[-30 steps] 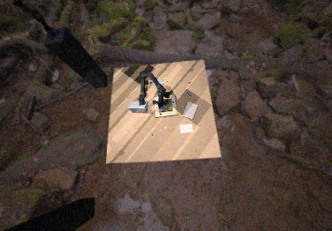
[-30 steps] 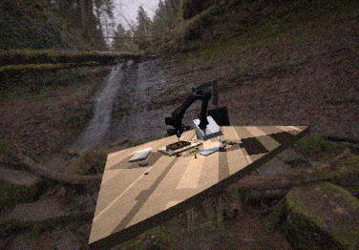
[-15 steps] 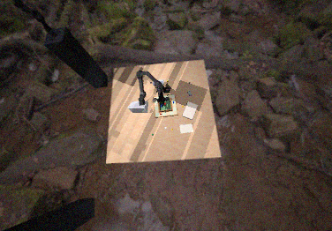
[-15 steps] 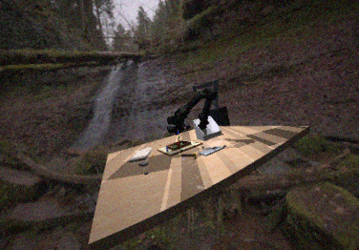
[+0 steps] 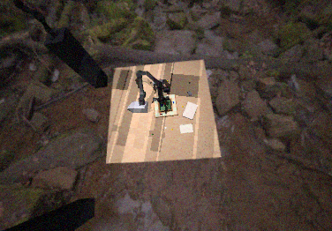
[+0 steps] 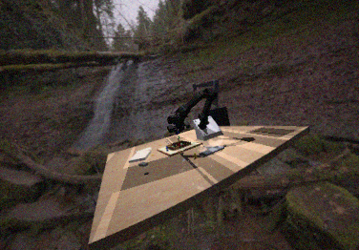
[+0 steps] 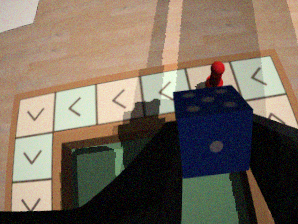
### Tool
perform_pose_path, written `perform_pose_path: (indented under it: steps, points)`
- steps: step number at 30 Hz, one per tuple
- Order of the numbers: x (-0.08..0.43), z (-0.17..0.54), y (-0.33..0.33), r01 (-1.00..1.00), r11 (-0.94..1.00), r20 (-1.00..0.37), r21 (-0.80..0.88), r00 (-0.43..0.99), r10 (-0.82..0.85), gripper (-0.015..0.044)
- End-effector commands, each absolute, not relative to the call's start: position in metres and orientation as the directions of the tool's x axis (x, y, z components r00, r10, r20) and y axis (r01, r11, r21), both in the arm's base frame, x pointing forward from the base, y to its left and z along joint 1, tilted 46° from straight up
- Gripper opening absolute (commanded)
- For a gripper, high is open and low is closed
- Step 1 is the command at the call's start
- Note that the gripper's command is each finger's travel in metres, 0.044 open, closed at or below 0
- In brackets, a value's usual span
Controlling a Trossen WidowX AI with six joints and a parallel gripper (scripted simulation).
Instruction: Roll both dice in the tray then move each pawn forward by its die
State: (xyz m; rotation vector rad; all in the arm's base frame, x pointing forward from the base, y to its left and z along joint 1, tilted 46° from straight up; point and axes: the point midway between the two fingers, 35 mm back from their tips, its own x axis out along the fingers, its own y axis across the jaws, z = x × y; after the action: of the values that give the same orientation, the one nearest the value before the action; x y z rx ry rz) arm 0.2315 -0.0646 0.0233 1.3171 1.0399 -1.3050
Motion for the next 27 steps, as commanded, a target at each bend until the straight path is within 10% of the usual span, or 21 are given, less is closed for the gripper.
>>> perform_pose_path:
  steps: [1,19,27]
  points:
    - [0.231,0.023,-0.065,0.985,-0.162,-0.997,0.068,0.059,-0.059,0.0000]
    - [0.226,0.051,-0.093,0.984,-0.164,-0.997,0.064,0.056,-0.054,0.0440]
    - [0.264,0.028,-0.083,0.994,-0.105,-0.906,0.004,0.048,0.421,0.0440]
